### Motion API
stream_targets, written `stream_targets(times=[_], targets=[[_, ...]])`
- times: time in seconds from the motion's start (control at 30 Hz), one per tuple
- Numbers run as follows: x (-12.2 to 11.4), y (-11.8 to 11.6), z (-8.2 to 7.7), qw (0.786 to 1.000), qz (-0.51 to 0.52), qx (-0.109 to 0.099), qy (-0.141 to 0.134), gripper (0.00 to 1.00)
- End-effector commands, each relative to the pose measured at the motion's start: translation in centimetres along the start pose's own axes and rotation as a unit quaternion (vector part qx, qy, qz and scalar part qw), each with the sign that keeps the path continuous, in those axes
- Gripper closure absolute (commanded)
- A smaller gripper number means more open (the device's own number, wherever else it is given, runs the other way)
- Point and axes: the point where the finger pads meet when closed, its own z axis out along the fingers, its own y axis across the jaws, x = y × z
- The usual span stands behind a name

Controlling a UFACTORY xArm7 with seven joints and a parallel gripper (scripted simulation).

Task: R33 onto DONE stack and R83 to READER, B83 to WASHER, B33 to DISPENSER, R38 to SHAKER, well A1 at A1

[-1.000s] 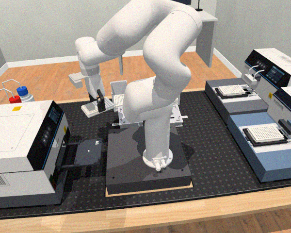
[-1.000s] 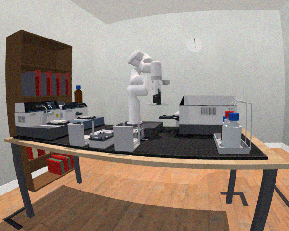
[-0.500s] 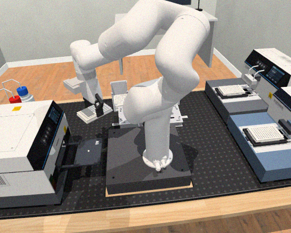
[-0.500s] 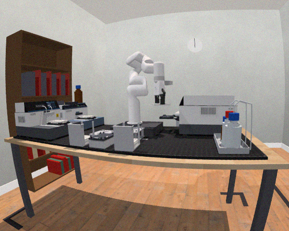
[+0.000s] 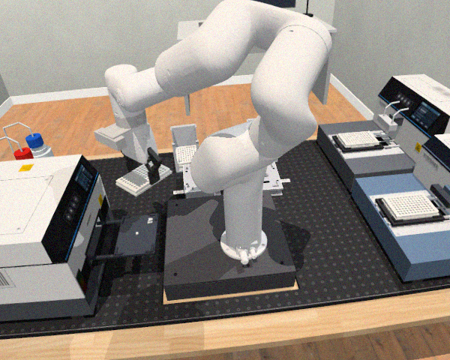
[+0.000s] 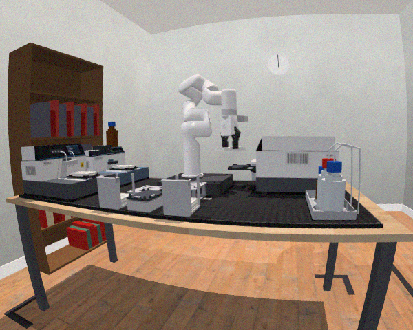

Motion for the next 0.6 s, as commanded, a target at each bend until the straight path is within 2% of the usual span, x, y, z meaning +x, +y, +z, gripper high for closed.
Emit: stream_targets(times=[0.0, 0.13, 0.43, 0.57], targets=[[1.3, -0.7, -0.1, 1.000, -0.025, -0.002, 0.001, 1.00], [2.4, -1.4, -0.1, 0.999, -0.049, -0.002, 0.001, 1.00], [2.5, -1.5, -0.1, 0.996, -0.089, -0.002, 0.000, 1.00], [3.7, -2.2, -0.1, 0.994, -0.113, -0.002, 0.001, 1.00]])
